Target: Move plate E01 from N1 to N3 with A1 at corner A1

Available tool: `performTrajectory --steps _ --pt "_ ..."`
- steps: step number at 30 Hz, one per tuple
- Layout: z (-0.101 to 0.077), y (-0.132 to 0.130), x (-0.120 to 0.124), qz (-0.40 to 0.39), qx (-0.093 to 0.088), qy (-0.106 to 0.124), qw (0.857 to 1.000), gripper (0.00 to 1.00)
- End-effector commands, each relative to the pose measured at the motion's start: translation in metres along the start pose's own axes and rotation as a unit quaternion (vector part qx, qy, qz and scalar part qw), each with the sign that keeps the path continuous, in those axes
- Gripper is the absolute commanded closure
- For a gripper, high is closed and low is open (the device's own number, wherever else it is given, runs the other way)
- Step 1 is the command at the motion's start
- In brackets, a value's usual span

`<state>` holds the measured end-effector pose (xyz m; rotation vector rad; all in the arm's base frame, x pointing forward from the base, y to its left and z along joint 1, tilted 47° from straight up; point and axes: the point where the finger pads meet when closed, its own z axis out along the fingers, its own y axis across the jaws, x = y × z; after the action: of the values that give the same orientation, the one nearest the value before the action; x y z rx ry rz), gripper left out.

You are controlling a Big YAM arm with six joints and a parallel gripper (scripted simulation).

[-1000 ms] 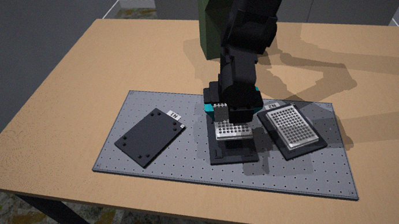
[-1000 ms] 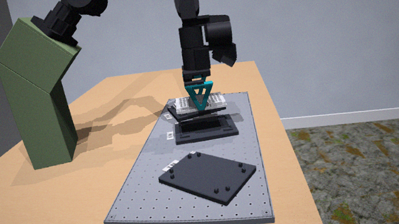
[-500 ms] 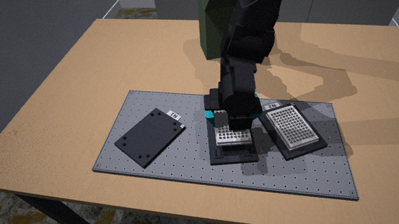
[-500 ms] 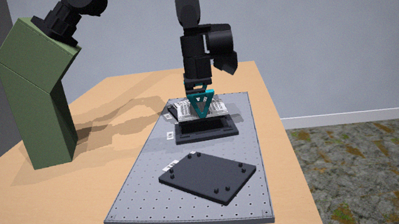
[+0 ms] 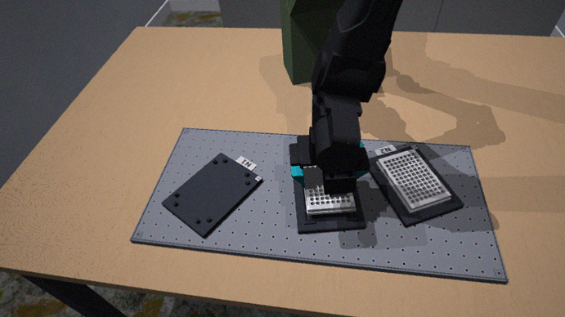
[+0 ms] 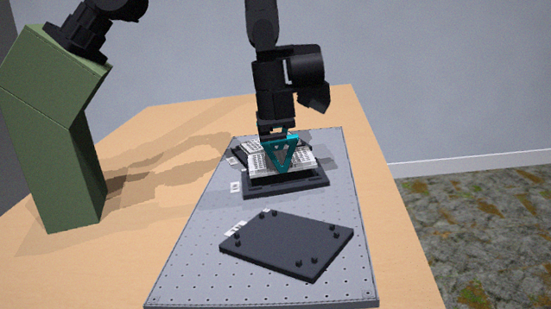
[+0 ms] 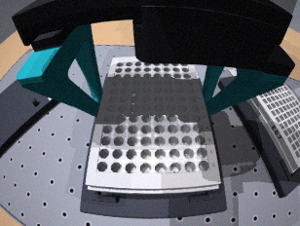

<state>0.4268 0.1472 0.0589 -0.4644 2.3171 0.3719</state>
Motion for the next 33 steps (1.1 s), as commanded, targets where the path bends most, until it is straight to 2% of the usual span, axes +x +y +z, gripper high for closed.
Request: performTrajectory --steps 1,5,8,9,11,12,28,29,33 --pt "0.0062 0.0040 -0.0050 -0.001 -0.002 -0.008 1.000 1.00" --pt "0.0129 0.0041 -0.0058 -0.001 -0.002 -0.008 1.000 1.00" --pt "0.0117 0.0037 -0.0077 -0.002 -0.002 -0.010 1.000 1.00" --pt "0.0034 0.0026 -0.0119 -0.003 0.001 -0.020 1.000 1.00" --pt "0.0034 0.0027 -0.0120 -0.003 0.001 -0.020 1.000 1.00" --pt "0.0076 -0.0002 -0.0051 -0.001 0.001 -0.008 1.000 1.00" --pt "0.0076 -0.0003 -0.0049 -0.001 0.001 -0.008 1.000 1.00" --pt "0.0040 0.0022 -0.0120 -0.003 0.001 -0.020 1.000 1.00" --pt "0.0084 0.0022 -0.0079 -0.002 0.000 -0.014 1.000 1.00"
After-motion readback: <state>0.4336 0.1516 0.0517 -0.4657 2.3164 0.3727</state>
